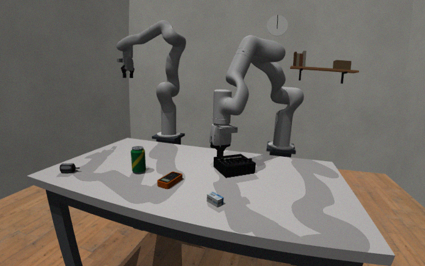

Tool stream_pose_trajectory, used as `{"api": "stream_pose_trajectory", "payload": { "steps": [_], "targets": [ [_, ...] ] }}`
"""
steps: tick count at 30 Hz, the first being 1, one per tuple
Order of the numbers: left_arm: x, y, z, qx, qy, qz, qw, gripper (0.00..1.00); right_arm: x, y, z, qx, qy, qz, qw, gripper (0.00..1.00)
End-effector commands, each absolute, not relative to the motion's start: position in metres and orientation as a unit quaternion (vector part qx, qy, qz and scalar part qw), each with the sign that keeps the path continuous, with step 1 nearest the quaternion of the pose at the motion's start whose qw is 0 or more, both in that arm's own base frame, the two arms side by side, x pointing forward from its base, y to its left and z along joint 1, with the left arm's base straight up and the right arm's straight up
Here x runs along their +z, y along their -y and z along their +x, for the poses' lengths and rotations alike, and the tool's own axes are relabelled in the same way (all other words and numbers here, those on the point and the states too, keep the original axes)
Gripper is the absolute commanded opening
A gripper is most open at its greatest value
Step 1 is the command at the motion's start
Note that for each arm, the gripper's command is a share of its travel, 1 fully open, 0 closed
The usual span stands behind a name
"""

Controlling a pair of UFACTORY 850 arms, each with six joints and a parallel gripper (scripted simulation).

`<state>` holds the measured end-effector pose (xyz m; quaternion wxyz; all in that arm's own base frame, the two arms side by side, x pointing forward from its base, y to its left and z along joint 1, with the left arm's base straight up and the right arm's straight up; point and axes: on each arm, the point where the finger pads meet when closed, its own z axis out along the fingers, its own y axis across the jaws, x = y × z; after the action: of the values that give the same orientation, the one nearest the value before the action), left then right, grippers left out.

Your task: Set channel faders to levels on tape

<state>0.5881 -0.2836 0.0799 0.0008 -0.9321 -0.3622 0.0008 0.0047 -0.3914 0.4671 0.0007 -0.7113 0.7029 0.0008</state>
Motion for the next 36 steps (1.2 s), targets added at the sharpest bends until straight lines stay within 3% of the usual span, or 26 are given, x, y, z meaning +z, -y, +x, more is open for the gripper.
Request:
{"api": "stream_pose_trajectory", "payload": {
  "steps": [1, 36],
  "targets": [
    [0.0805, 0.284, 0.589, 0.0, 0.362, -0.932, 0.0, 0.0, 0.468, 0.3918, 0.0047, 0.0, -0.703, -0.711, 0.0, 1.0],
    [0.0805, 0.2815, 0.5917, 0.0, 0.362, -0.932, 0.0, 0.0, 0.468, 0.3918, 0.0047, 0.0, -0.703, -0.711, 0.0, 1.0]
  ]
}}
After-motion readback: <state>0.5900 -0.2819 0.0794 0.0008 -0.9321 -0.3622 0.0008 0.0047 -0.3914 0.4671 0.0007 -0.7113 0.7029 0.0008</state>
